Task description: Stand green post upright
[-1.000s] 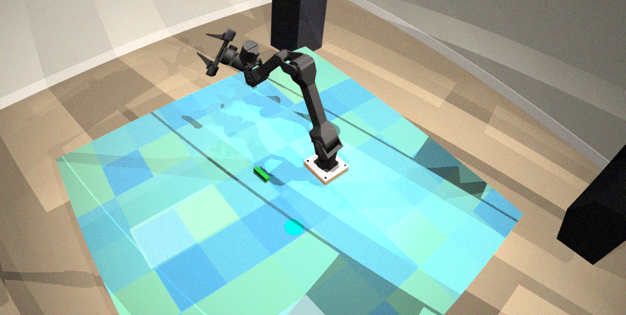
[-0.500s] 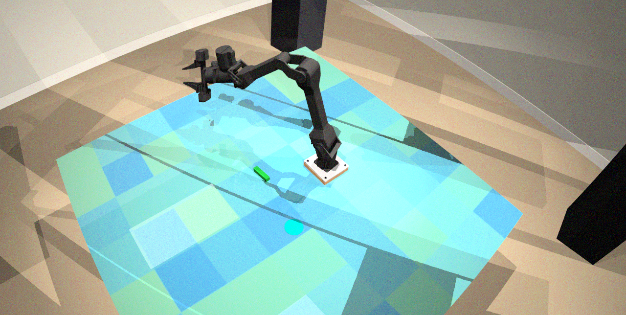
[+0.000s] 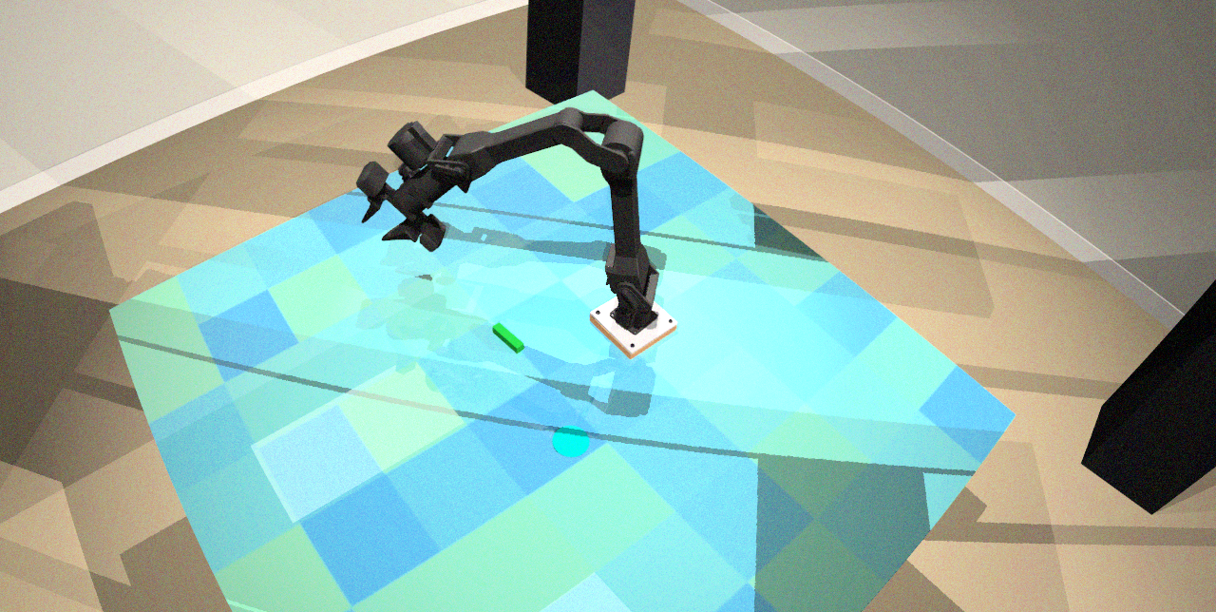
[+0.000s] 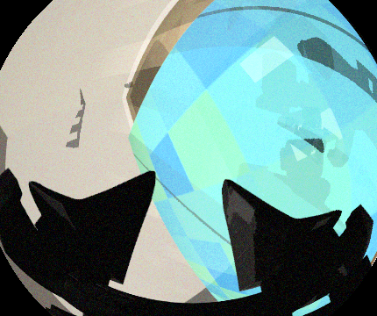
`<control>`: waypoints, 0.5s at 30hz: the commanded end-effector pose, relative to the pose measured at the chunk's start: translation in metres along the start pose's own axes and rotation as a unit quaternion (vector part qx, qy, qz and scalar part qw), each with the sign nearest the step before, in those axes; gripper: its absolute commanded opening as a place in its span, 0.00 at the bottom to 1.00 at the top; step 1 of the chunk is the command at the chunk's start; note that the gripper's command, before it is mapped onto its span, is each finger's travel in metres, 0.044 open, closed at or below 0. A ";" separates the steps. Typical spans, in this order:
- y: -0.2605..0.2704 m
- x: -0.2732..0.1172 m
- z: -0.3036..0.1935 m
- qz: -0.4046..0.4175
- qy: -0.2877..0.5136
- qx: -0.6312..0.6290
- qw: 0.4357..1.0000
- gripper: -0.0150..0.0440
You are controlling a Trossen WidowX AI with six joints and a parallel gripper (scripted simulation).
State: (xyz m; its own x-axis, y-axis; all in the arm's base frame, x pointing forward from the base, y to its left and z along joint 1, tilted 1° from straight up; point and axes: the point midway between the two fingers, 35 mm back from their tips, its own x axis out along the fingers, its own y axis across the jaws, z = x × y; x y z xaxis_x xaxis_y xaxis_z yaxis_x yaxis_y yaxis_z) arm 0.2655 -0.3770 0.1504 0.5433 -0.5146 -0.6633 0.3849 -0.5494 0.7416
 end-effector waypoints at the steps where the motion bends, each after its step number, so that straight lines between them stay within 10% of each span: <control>1: -0.054 -0.032 -0.046 -0.134 0.025 -0.126 0.983 0.65; 15: -0.157 -0.142 -0.094 -0.375 0.124 -0.379 0.837 0.65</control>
State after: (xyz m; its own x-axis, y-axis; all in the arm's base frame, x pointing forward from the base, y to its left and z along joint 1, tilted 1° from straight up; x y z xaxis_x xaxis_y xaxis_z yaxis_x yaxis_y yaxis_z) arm 0.2332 -0.2094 0.1294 0.2163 -0.1125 -0.9698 0.9365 -0.2570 0.2387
